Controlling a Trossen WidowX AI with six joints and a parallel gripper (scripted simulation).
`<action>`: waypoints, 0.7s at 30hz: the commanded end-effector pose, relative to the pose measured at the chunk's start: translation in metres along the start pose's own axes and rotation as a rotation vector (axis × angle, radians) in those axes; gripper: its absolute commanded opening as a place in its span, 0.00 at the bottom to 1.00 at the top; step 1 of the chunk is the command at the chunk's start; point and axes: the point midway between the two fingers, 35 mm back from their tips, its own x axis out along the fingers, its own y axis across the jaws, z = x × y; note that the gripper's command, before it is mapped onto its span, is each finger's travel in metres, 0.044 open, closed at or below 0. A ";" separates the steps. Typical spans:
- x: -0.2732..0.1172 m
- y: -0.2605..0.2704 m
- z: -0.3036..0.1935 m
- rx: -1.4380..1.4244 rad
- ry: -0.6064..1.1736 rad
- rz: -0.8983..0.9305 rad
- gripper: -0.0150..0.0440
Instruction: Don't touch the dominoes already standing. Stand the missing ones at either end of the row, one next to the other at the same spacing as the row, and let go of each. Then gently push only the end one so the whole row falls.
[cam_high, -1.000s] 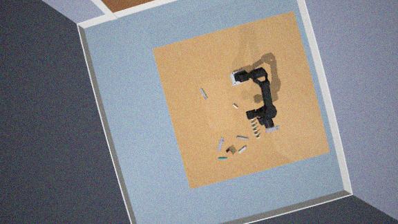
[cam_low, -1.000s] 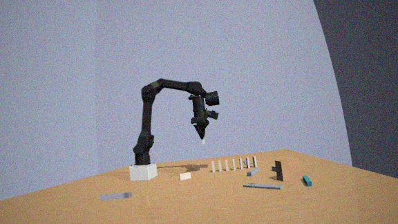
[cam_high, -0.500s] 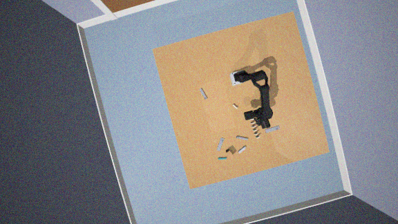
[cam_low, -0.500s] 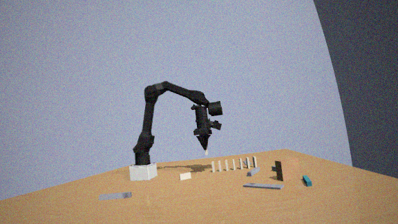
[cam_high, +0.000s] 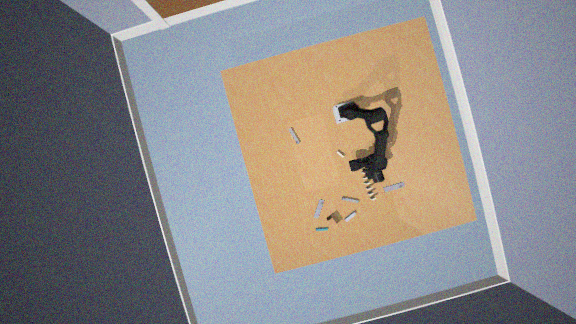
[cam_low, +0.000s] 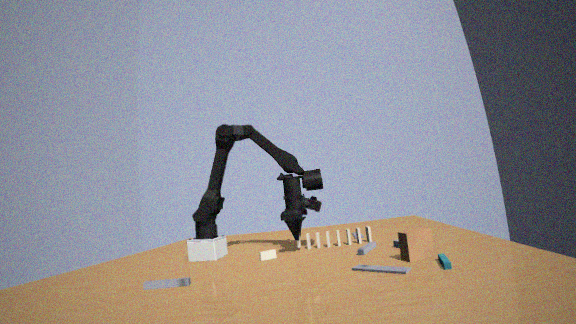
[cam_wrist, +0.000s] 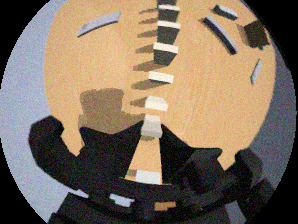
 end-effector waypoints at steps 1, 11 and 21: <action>0.006 0.000 0.000 0.004 -0.006 0.003 0.44; 0.006 0.000 0.000 0.004 -0.006 0.003 0.48; 0.006 0.000 0.000 0.004 -0.006 0.003 0.93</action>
